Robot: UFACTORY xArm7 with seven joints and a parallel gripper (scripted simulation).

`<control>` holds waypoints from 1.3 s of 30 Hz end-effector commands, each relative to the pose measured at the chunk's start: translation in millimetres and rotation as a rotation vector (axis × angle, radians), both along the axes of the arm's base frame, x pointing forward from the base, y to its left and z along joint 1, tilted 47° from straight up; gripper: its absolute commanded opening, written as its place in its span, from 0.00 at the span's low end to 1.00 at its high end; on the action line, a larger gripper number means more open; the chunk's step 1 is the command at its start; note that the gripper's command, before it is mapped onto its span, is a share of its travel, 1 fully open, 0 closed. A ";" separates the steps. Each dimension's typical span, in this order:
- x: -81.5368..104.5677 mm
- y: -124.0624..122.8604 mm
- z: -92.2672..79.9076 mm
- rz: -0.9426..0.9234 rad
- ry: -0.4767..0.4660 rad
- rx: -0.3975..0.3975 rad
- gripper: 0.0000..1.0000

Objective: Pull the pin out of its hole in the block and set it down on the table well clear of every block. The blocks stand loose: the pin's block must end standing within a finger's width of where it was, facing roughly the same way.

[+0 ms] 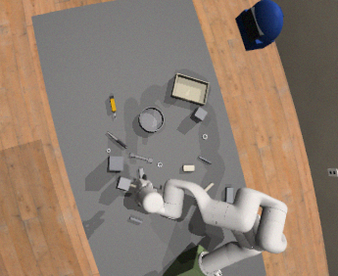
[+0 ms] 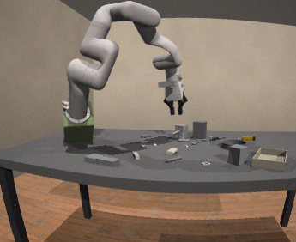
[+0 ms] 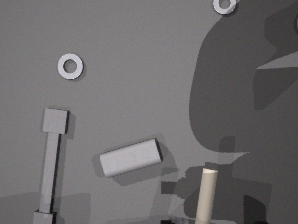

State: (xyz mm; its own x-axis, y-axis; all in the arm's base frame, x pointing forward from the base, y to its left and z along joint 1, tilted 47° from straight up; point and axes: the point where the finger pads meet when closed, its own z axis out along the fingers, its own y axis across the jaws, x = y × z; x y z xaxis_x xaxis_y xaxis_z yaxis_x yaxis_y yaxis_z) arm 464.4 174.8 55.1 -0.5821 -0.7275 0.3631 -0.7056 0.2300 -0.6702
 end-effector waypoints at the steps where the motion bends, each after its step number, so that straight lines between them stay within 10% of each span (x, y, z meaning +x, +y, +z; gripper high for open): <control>1: 0.4 6.1 -2.8 -0.098 -0.015 0.046 0.43; 17: -0.4 9.2 -4.5 -0.146 -0.027 0.076 0.43; 39: 48.3 -6.7 134.9 -0.256 -0.363 0.140 0.43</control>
State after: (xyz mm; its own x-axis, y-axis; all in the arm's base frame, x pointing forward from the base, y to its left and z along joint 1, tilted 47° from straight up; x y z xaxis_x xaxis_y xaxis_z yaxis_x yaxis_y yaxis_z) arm 507.5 176.5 159.0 -0.8012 -0.5940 0.0720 -0.4129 0.4618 -0.7850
